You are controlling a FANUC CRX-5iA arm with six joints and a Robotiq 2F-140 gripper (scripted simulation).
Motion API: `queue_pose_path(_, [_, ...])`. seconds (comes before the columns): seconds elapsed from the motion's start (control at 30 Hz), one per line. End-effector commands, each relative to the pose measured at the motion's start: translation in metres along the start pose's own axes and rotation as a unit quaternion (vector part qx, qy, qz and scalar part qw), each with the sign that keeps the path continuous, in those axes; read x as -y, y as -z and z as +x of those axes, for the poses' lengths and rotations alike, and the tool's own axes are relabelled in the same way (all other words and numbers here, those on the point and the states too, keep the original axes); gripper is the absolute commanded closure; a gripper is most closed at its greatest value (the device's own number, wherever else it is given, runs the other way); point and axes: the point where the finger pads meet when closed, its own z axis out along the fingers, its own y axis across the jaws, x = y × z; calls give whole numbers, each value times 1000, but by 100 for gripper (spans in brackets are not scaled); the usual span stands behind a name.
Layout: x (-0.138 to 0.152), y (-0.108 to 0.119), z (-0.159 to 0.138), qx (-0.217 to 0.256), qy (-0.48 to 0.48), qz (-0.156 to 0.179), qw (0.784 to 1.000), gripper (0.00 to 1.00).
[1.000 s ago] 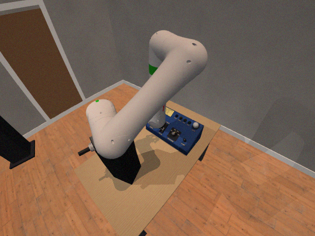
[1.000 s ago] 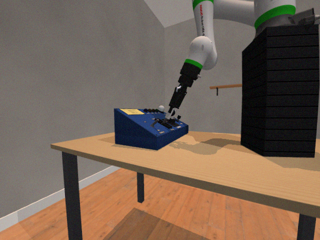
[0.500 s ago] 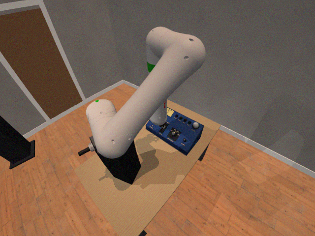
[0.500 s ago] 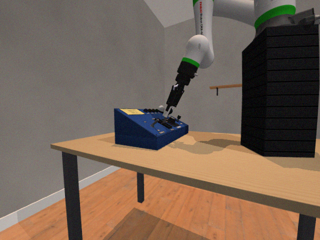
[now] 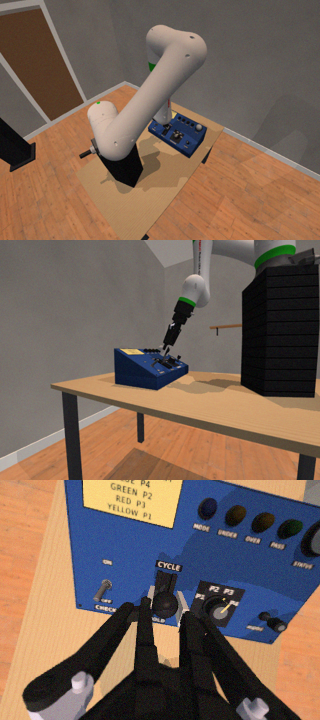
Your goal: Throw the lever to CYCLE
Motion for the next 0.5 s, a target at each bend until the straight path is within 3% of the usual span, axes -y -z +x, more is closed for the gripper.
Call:
queue_pose_path(0.0, [0,-1,3,0,0,0,1000,100])
queue_pose_path(0.47, [0,-5,14,0,0,0,1000,100])
